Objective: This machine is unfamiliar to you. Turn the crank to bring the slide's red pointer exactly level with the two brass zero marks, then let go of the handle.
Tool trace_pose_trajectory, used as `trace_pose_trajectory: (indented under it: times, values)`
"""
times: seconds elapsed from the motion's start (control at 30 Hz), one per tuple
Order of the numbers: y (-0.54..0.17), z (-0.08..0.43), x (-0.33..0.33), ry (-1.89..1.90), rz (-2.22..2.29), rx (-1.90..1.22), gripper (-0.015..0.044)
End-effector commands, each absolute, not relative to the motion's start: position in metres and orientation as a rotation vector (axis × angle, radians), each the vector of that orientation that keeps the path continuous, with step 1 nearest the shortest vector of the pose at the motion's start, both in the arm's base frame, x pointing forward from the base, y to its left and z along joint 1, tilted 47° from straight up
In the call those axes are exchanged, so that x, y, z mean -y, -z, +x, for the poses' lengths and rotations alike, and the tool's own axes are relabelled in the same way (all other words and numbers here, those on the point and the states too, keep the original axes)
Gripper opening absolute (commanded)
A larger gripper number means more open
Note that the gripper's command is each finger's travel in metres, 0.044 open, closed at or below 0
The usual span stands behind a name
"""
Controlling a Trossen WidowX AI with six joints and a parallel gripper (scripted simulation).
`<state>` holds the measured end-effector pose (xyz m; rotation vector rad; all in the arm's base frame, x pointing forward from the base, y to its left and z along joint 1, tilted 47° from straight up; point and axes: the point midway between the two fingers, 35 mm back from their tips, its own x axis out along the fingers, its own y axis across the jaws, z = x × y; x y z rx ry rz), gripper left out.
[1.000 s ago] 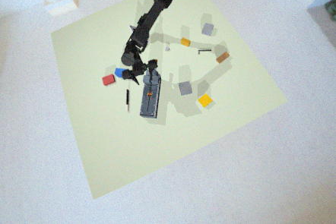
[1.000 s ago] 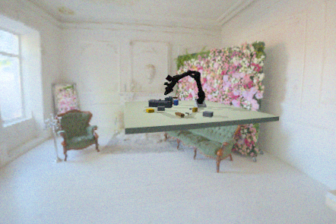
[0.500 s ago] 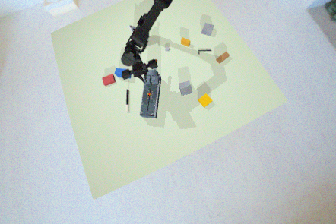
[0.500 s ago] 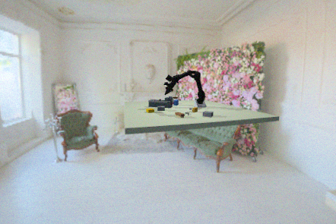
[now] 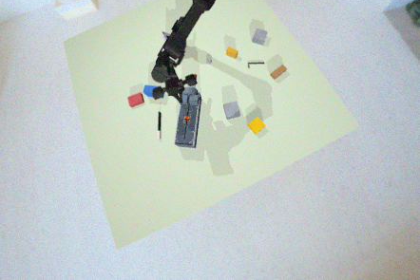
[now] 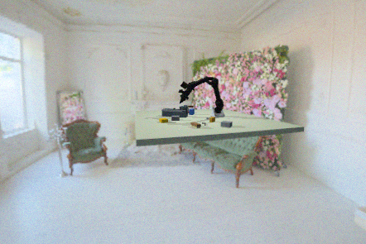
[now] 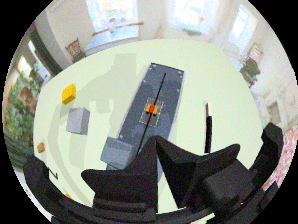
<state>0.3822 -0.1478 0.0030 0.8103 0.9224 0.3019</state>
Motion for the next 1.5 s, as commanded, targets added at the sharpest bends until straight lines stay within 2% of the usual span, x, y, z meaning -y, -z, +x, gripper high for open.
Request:
trace_pose_trajectory:
  times: [0.0,0.1,0.67,0.7,1.27,1.47]
  values:
    - [-0.003,0.3822,0.1478,-0.302,0.81,-0.922,0.0]
    - [-0.003,0.3822,0.1478,-0.302,0.81,-0.922,0.0]
    - [-0.003,0.3822,0.1478,-0.302,0.81,-0.922,0.044]
    - [-0.003,0.3822,0.1478,-0.302,0.81,-0.922,0.044]
    - [-0.003,0.3822,0.1478,-0.302,0.81,-0.922,0.0]
    - [-0.003,0.3822,0.1478,-0.302,0.81,-0.922,0.0]
